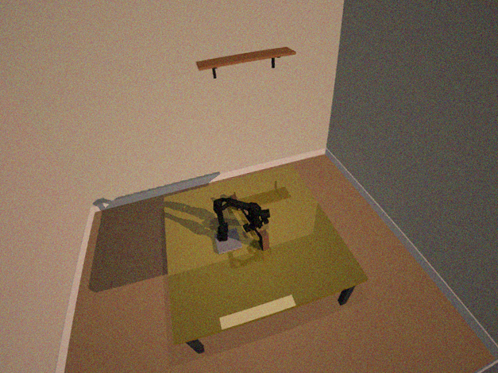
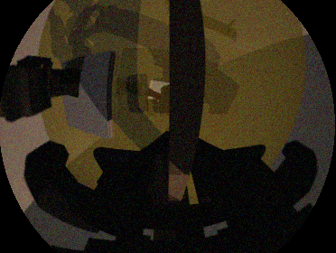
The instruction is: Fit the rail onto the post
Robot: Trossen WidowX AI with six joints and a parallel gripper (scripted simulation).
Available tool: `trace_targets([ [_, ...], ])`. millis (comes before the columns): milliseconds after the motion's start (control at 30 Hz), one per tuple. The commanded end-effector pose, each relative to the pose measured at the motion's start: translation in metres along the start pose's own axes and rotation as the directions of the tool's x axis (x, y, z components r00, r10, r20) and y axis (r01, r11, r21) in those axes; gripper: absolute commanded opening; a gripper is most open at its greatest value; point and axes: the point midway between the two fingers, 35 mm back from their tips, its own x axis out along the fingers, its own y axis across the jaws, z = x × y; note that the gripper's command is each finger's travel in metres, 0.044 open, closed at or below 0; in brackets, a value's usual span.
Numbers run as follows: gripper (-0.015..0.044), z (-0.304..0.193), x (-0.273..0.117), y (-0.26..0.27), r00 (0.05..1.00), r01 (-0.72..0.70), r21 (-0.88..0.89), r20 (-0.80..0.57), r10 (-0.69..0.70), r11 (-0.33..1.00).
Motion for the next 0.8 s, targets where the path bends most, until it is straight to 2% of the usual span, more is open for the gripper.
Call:
trace_targets([
  [0,0.0,0.0002,-0.0011,-0.0007,1.0,0.007,0.002,-0.002,-0.007,1.0],
  [767,0.0,-0.0058,-0.0033,-0.0005,1.0,0.007,0.002,-0.002,-0.007,1.0],
])
